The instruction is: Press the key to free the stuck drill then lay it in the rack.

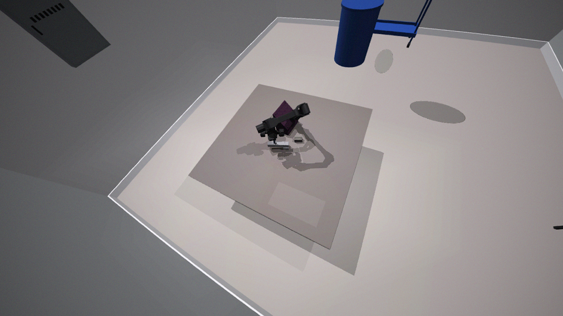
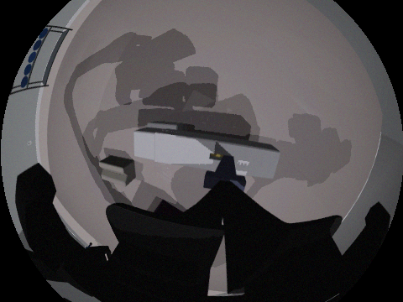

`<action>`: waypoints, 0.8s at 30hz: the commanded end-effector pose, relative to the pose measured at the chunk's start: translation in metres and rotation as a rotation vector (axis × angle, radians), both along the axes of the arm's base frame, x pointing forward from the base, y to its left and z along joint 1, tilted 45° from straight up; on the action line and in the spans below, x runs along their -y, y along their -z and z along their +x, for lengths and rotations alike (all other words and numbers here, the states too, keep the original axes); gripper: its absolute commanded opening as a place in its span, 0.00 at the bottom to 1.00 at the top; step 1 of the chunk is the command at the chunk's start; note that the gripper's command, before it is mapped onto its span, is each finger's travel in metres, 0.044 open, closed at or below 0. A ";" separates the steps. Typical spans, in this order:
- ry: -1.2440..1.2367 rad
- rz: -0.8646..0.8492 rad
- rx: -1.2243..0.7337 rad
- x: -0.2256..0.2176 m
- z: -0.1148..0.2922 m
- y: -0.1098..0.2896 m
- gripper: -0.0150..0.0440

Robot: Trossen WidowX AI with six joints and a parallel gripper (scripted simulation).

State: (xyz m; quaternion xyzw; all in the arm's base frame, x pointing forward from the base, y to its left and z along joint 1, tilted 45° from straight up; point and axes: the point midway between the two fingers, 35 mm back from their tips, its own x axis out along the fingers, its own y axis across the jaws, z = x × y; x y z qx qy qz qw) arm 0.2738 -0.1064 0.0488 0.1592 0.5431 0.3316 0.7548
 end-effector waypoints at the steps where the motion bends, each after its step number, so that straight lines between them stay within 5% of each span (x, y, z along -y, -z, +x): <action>1: 0.006 0.005 0.003 -0.002 0.001 0.002 0.25; 24: 0.006 0.005 0.003 -0.007 0.003 0.009 0.25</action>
